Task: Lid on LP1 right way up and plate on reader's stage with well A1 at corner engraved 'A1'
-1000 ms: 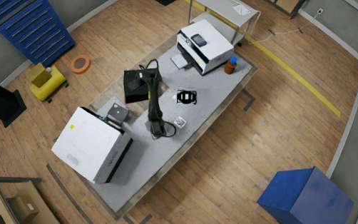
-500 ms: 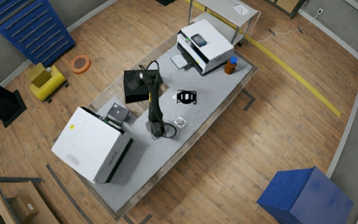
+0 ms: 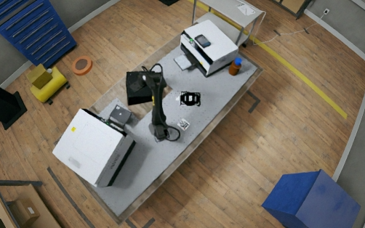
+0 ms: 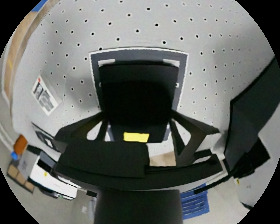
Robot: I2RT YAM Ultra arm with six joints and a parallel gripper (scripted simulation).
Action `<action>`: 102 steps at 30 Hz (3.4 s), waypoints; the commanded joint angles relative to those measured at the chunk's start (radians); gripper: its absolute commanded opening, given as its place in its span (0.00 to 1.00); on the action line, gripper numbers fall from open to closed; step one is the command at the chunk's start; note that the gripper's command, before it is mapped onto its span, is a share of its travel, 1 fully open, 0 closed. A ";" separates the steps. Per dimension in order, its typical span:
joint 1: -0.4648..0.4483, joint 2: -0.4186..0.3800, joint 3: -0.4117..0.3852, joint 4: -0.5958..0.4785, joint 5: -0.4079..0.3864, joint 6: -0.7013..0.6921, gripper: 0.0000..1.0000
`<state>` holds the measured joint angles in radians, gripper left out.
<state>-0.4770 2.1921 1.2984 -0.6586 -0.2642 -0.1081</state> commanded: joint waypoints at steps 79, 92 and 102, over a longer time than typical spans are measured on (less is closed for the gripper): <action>0.000 0.001 -0.015 0.041 0.001 0.009 0.85; 0.002 0.000 -0.018 0.045 0.001 0.009 0.85; 0.003 0.000 -0.020 0.047 0.001 0.010 0.85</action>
<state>-0.4740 2.1990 1.2774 -0.6151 -0.2642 -0.1005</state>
